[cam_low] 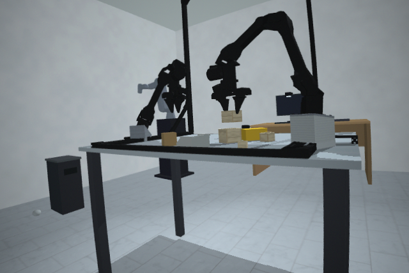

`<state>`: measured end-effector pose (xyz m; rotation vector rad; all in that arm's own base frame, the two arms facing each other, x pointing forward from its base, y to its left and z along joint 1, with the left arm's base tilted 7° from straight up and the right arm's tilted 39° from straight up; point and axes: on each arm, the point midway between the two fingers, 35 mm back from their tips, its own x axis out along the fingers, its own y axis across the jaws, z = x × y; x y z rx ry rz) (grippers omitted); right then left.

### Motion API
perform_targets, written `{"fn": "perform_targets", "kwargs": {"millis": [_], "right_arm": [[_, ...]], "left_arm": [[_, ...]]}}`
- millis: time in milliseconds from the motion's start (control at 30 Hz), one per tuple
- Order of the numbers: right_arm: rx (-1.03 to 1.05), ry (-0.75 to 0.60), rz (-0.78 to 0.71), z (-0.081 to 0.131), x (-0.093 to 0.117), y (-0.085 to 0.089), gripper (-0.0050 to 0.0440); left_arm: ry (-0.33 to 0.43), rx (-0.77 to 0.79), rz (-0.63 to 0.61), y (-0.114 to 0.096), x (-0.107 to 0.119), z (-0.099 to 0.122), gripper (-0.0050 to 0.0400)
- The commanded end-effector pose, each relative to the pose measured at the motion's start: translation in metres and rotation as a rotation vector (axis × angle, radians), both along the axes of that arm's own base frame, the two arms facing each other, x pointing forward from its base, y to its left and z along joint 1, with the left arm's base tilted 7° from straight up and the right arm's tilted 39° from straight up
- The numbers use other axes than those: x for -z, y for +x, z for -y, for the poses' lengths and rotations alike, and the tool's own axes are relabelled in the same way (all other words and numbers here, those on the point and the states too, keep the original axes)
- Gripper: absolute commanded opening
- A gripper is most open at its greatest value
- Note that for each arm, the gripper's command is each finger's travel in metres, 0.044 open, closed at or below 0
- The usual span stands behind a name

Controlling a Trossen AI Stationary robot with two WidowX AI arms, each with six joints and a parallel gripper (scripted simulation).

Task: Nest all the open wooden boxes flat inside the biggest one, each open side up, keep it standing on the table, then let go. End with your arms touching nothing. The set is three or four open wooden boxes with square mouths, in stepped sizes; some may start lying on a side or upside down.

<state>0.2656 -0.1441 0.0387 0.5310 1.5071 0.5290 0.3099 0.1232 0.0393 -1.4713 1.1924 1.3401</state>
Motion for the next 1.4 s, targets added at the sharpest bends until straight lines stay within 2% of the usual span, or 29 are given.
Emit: {"fn": "perform_targets", "kwargs": {"millis": [0,1367], "right_arm": [[-0.001,0.001,0.002,0.000,0.000,0.000,0.0400],[-0.001,0.001,0.002,0.000,0.000,0.000,0.0400]], "left_arm": [[-0.005,-0.100,-0.009,0.008,-0.001,0.002,0.0000],[-0.001,-1.260,-0.158,0.059,-0.012,0.021,0.0000]]}}
